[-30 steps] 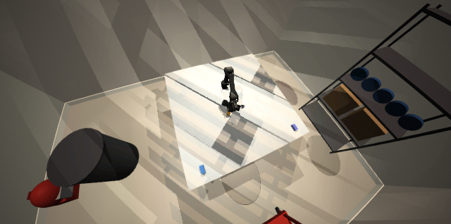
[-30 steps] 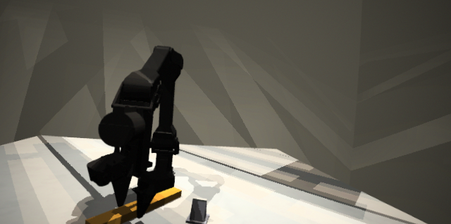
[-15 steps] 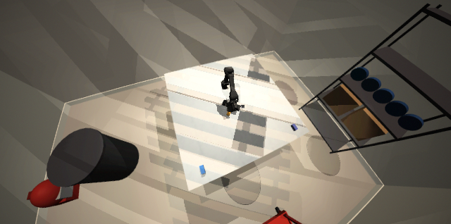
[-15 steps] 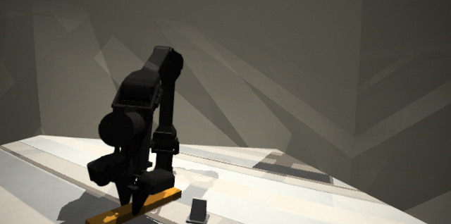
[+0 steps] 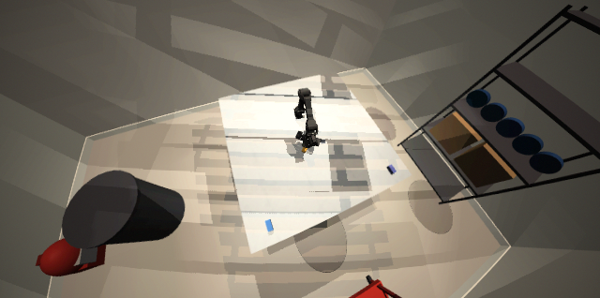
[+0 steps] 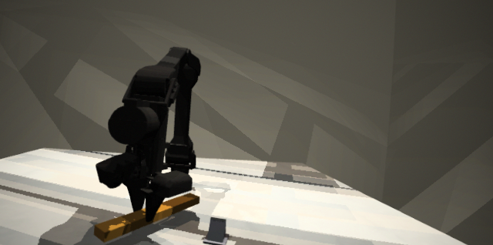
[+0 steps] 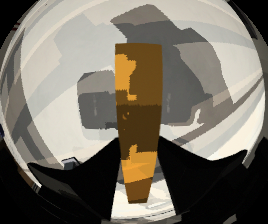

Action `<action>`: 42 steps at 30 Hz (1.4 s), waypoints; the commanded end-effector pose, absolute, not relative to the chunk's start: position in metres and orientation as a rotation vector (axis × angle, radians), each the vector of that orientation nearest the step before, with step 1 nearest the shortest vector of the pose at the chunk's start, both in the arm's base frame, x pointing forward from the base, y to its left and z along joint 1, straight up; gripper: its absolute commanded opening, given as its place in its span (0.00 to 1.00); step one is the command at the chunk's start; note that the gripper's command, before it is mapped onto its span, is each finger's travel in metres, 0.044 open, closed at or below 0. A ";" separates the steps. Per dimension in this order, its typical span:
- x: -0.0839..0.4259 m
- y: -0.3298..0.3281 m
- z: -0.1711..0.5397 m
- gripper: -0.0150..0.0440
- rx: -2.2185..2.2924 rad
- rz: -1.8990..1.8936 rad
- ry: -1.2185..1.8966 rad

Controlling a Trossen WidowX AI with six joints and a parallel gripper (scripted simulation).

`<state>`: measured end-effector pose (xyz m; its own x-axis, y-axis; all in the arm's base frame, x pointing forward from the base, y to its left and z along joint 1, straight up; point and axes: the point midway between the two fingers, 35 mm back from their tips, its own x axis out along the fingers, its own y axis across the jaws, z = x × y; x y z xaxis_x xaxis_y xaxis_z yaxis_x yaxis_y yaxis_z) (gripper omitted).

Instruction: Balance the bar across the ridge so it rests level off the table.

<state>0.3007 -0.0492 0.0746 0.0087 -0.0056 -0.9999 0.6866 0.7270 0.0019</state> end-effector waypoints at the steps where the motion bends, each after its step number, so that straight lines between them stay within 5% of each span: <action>1: 0.304 -0.049 0.090 0.25 0.590 -0.585 1.463; 42: 0.324 0.010 0.144 0.25 0.429 -0.417 1.504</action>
